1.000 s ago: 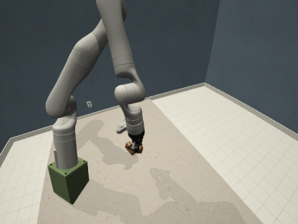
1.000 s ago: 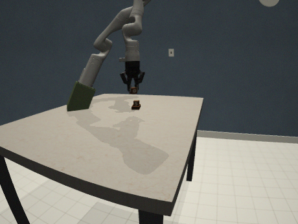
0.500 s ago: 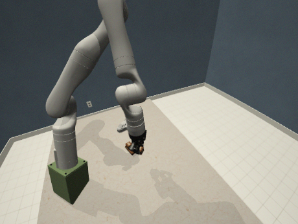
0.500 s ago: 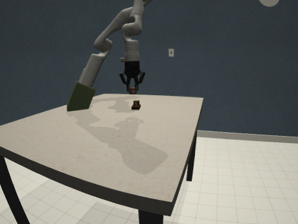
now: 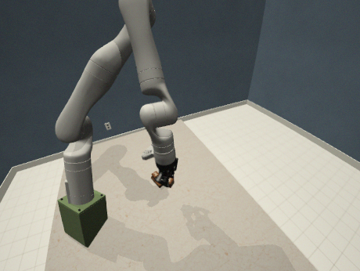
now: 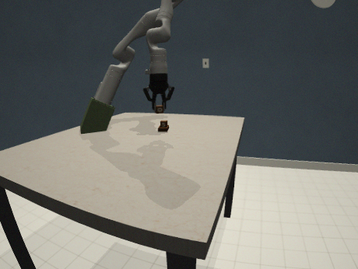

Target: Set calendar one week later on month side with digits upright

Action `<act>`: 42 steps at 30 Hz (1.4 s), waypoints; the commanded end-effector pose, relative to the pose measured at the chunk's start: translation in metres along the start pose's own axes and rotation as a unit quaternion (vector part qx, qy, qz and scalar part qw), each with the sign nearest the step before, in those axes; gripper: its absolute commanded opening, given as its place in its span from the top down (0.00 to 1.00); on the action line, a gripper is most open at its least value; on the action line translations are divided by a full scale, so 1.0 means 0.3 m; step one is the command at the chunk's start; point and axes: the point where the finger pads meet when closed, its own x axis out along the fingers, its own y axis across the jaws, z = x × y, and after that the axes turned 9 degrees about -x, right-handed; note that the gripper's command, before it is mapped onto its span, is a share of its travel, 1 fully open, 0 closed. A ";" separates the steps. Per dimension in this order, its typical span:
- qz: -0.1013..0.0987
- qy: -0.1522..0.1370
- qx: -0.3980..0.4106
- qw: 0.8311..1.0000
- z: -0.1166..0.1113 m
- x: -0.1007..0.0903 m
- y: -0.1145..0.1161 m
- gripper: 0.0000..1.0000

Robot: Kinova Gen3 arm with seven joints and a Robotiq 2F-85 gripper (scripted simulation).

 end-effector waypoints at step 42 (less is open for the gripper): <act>0.000 0.000 0.001 1.000 0.002 0.098 0.001 0.72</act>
